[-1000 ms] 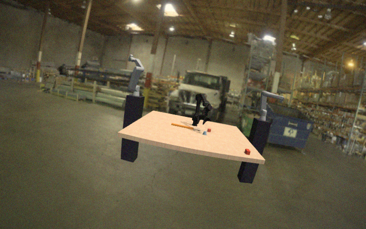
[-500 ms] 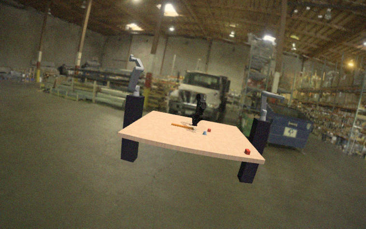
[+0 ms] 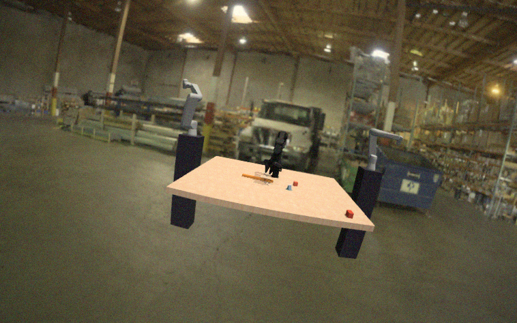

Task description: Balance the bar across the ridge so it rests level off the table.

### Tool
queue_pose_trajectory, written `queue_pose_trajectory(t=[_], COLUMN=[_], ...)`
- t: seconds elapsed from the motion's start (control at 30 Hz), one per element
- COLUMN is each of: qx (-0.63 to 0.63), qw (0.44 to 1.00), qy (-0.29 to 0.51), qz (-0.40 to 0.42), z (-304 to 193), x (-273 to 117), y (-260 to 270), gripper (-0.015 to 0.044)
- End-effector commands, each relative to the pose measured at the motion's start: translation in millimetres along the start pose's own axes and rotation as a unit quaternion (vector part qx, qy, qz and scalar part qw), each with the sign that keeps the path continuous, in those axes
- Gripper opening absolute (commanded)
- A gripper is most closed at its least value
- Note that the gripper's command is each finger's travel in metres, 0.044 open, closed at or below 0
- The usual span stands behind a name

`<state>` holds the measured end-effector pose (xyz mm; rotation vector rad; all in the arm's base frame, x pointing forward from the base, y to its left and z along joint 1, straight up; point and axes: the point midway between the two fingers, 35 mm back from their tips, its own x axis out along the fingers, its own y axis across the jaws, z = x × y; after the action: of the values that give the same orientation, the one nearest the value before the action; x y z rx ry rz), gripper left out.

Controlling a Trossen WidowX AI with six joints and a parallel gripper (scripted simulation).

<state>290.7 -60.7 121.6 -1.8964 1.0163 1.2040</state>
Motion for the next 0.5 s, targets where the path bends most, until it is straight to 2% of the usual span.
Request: queue_pose_trajectory(t=[0.0,0.47], qx=[0.024,0.114], qw=[0.999,0.99], qy=[-0.015,-0.065], qz=[0.014,0.058], z=[-8,-33], x=[3,10], y=[11,55], gripper=[0.0315,0.0315])
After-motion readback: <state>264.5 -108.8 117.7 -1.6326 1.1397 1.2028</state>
